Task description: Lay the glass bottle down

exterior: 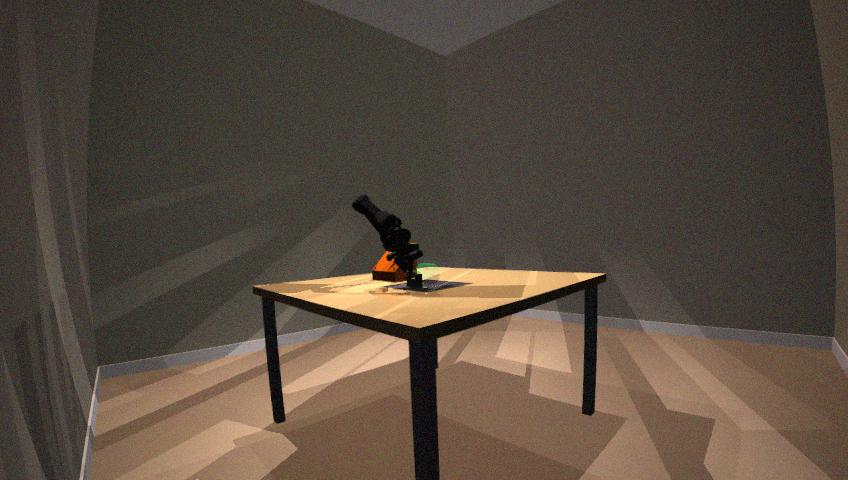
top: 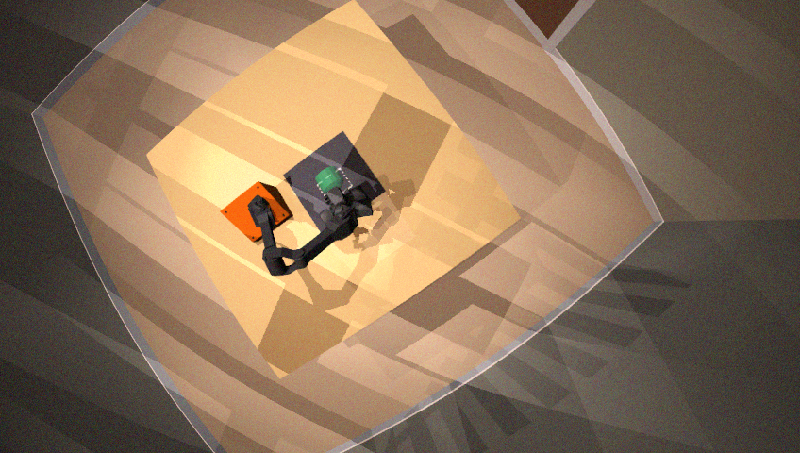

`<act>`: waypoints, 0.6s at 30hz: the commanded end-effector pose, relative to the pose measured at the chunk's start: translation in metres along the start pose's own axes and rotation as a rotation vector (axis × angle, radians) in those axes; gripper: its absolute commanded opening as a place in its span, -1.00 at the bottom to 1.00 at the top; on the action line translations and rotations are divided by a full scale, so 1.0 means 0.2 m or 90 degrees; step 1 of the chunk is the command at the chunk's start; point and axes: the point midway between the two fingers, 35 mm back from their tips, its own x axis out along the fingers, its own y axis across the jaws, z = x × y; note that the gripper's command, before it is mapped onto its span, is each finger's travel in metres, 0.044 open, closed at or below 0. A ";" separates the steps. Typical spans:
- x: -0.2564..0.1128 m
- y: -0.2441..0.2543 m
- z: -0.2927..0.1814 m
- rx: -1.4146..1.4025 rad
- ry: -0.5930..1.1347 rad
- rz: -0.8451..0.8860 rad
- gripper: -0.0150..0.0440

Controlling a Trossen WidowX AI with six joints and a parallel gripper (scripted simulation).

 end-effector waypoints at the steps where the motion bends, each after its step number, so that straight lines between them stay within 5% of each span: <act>1: 0.01 0.00 0.00 -0.001 0.000 0.000 -0.15; 18: 0.02 0.00 0.00 0.002 0.002 0.001 -0.15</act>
